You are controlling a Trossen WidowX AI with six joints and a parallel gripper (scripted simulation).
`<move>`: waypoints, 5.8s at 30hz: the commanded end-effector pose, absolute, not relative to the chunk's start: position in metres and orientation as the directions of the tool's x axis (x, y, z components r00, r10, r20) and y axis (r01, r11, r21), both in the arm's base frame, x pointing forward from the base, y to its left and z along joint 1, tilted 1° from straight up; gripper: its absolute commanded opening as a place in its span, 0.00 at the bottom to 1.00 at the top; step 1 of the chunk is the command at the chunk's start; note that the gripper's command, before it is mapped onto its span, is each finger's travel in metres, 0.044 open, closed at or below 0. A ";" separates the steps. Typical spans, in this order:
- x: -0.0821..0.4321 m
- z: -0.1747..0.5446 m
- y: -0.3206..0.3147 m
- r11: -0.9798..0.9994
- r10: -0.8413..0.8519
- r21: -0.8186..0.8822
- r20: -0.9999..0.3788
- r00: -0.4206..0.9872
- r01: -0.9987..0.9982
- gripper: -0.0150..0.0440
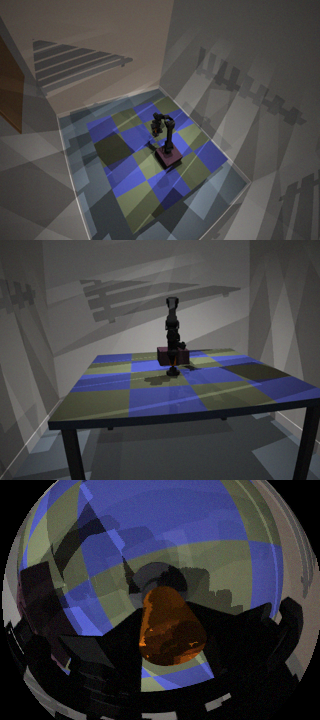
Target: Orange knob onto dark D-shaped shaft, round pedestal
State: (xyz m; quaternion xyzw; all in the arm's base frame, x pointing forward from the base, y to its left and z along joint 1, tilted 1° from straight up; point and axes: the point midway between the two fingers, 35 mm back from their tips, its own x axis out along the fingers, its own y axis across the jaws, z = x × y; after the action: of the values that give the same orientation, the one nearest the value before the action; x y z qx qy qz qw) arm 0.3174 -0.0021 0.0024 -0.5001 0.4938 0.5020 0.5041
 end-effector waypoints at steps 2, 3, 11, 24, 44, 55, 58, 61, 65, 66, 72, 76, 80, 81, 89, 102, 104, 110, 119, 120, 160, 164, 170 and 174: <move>0.318 0.002 -0.003 -0.009 0.009 -0.012 -1.000 0.012 -1.000 0.25; 0.318 0.002 -0.003 -0.009 0.009 -0.012 -1.000 0.012 -1.000 0.25; 0.316 0.007 -0.003 -0.035 0.009 -0.012 -1.000 0.011 -0.999 0.25; 0.314 0.005 -0.003 -0.217 0.009 -0.013 -1.000 0.011 -0.976 0.25; 0.319 0.002 -0.003 -0.217 0.009 -0.013 -1.000 0.011 -0.976 0.25; 0.316 0.007 -0.003 -0.242 0.009 -0.013 -1.000 0.011 -0.970 0.25; 0.315 0.007 -0.003 -0.337 0.009 -0.013 -1.000 0.011 -0.941 0.25; 0.313 0.006 -0.003 -0.415 0.009 -0.014 -1.000 0.011 -0.910 0.25; 0.312 0.006 -0.003 -0.415 0.009 -0.013 -1.000 0.011 -0.910 0.25; 0.312 0.006 -0.003 -0.415 0.009 -0.013 -1.000 0.011 -0.910 0.25; 0.315 0.005 -0.003 -0.415 0.009 -0.014 -1.000 0.011 -0.910 0.25; 0.317 0.006 -0.003 -0.415 0.009 -0.014 -1.000 0.011 -0.910 0.25; 0.319 0.007 -0.003 -0.415 0.009 -0.014 -1.000 0.011 -0.910 0.25; 0.319 0.007 -0.003 -0.415 0.009 -0.014 -1.000 0.011 -0.910 0.25; 0.319 0.002 -0.003 -0.415 0.009 -0.014 -1.000 0.011 -0.910 0.25; 0.318 0.007 -0.003 -0.415 0.009 -0.014 -1.000 0.011 -0.910 0.25; 0.317 0.007 -0.003 -0.423 0.009 -0.014 -1.000 0.011 -0.906 0.25; 0.314 0.006 -0.003 -0.587 0.009 -0.014 -1.000 0.011 -0.810 0.25; 0.313 0.006 -0.003 -0.595 0.009 -0.014 -1.000 0.011 -0.803 0.25; 0.313 0.006 -0.003 -0.595 0.009 -0.014 -1.000 0.011 -0.803 0.25; 0.313 0.005 -0.002 -0.749 0.009 -0.014 -1.000 0.011 -0.662 0.25; 0.313 0.006 -0.002 -0.749 0.009 -0.014 -1.000 0.011 -0.662 0.25; 0.316 0.005 -0.002 -0.749 0.009 -0.014 -1.000 0.011 -0.662 0.25; 0.318 0.006 -0.003 -0.749 0.009 -0.014 -1.000 0.011 -0.662 0.25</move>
State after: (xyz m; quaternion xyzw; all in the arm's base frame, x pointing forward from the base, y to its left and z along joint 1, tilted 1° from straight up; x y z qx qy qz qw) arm 0.3139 -0.0019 0.0032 -0.6596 0.2479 0.6616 0.2564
